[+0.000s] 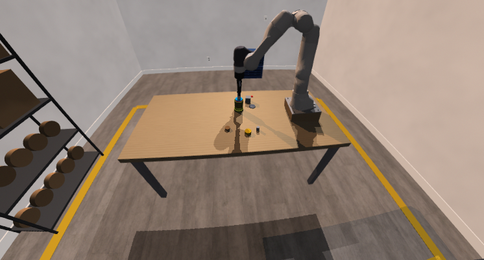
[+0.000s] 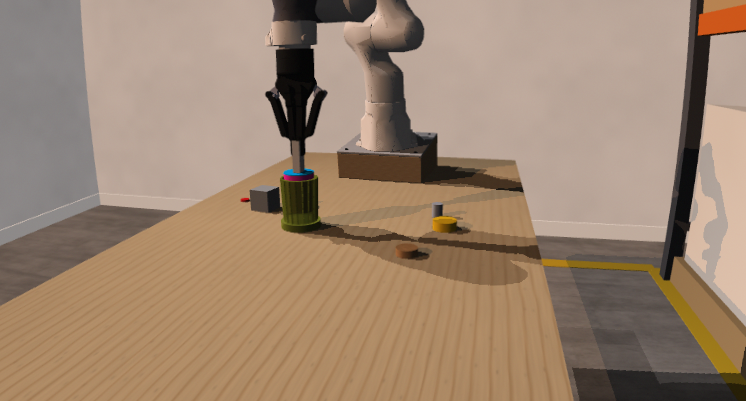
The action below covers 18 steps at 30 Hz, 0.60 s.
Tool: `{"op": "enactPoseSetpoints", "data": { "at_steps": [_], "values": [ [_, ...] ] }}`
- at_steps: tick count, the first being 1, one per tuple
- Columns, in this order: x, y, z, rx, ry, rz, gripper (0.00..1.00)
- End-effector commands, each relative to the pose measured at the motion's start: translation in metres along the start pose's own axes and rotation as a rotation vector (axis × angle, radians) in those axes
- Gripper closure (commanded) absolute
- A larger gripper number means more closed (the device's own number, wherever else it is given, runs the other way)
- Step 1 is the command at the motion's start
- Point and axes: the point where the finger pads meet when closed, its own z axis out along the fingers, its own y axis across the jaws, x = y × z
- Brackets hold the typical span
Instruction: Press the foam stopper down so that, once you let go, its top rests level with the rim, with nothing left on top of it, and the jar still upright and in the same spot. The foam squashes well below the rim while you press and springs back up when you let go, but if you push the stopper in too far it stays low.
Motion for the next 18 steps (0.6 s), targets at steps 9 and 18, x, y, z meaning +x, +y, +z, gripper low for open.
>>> {"op": "enactPoseSetpoints", "data": {
  "at_steps": [9, 18],
  "values": [
    [0.0019, 0.0012, 0.0064, 0.001, 0.000, 0.001, 1.00],
    [0.0033, 0.0016, 0.0104, 0.001, 0.000, 0.001, 1.00]
  ]
}}
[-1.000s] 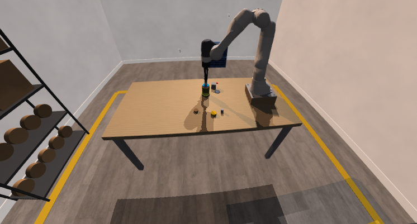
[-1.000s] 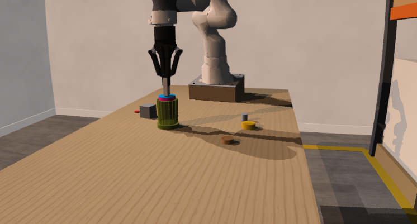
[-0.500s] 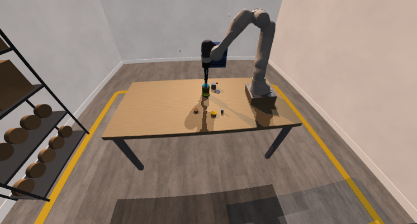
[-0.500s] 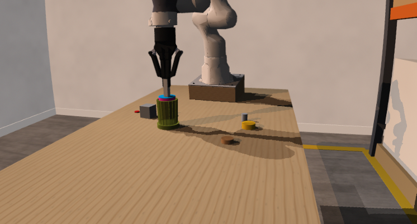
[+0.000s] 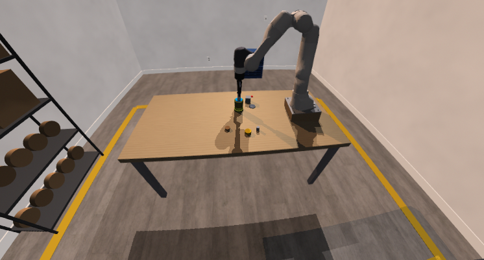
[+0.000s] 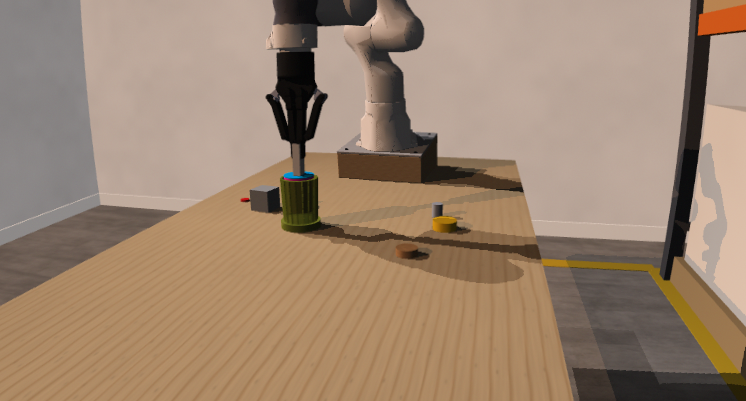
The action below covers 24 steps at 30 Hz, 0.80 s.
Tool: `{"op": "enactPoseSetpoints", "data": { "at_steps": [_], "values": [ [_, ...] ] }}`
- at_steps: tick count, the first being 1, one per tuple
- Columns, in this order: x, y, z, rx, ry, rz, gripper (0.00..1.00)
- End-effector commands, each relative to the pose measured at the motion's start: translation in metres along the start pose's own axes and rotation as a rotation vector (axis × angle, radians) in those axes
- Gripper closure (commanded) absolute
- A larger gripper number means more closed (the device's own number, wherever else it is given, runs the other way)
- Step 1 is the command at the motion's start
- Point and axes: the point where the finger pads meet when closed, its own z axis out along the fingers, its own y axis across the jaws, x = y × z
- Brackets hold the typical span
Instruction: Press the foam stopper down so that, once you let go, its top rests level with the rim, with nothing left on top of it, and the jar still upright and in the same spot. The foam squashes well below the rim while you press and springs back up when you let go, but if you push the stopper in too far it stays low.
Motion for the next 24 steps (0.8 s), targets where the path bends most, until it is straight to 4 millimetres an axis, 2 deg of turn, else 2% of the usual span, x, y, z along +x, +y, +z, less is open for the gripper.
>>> {"op": "enactPoseSetpoints", "data": {
  "at_steps": [1, 24],
  "values": [
    [0.003, 0.002, 0.005, -0.001, 0.006, 0.001, 1.00],
    [0.007, 0.003, 0.015, -0.001, 0.006, 0.001, 1.00]
  ]
}}
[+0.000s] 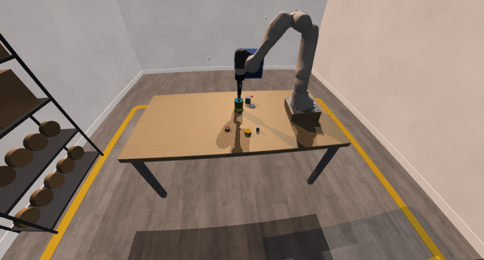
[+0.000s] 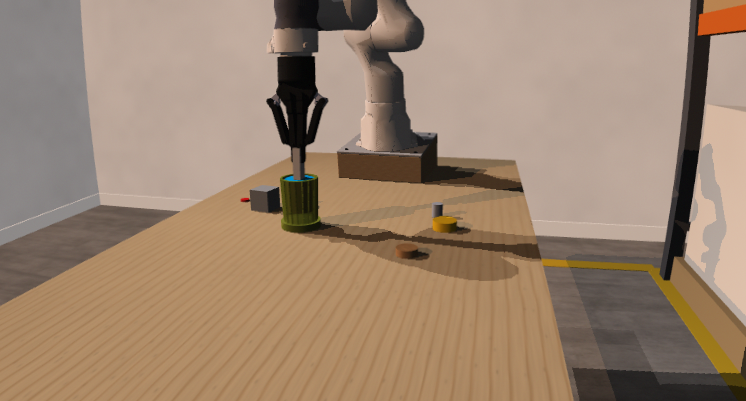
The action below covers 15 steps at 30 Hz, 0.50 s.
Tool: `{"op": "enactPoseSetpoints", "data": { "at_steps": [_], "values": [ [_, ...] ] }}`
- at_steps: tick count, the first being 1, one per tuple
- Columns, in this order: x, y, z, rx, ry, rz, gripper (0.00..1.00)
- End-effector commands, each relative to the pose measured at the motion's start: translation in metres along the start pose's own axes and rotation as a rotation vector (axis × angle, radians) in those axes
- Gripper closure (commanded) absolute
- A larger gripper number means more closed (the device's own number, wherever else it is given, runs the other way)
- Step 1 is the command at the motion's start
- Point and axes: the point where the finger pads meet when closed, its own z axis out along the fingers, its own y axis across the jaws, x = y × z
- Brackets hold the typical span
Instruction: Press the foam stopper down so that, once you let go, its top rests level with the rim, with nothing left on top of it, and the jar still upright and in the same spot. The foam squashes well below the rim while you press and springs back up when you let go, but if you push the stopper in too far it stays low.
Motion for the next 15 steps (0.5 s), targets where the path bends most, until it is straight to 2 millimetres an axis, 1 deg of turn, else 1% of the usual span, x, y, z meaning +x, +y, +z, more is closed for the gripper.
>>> {"op": "enactPoseSetpoints", "data": {
  "at_steps": [1, 15],
  "values": [
    [0.0067, 0.0027, 0.0070, -0.003, 0.015, 0.001, 1.00],
    [0.0077, 0.0030, 0.0097, -0.003, 0.015, 0.001, 1.00]
  ]
}}
